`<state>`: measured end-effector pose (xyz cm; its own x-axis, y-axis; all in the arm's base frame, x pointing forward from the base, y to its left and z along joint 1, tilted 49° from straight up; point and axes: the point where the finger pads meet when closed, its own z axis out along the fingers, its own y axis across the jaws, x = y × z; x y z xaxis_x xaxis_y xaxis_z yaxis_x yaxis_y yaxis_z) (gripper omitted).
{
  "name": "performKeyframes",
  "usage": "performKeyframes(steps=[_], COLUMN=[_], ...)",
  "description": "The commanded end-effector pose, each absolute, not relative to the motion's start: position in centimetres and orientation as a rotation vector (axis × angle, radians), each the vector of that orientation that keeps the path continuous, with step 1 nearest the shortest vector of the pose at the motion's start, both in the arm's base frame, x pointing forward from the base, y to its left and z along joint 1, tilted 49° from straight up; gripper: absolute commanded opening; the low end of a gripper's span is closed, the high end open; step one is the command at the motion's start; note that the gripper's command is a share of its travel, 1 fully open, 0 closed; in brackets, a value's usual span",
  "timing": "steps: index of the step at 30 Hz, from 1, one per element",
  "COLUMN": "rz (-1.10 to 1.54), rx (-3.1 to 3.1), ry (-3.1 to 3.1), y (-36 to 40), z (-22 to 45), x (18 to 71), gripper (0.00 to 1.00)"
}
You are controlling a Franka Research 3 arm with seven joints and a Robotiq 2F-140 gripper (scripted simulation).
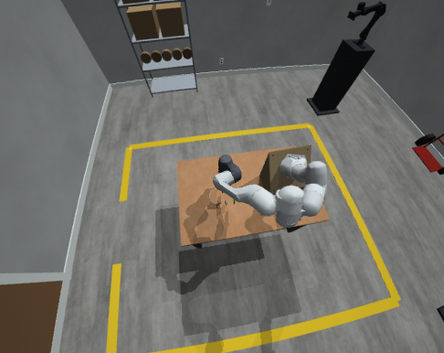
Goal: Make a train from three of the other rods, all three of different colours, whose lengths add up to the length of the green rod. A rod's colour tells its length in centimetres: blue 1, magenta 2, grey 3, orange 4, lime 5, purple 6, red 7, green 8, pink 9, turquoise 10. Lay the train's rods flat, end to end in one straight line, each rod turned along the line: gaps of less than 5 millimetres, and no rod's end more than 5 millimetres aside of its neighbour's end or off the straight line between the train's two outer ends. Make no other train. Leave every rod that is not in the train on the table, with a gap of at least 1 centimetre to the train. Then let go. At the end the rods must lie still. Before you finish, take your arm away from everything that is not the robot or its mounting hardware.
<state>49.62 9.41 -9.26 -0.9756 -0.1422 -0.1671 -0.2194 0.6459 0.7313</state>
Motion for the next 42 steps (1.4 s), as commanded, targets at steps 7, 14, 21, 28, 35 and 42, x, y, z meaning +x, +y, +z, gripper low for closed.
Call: performKeyframes(steps=[7, 14, 21, 28, 35, 42], rz=[1.25, 1.25, 1.25, 1.25, 1.25, 1.25], rx=[-0.296, -0.296, -0.296, -0.296, -0.296, -0.296], ry=[2.768, 2.768, 2.768, 2.768, 2.768, 2.768], y=[9.3, 8.5, 6.6, 4.4, 3.7, 3.6], z=[-9.1, -8.4, -6.8, -4.8, -4.2, -4.1], x=[49.6, 49.6, 49.6, 49.6, 49.6, 49.6], gripper=[1.0, 1.0, 1.0, 1.0, 1.0, 1.0])
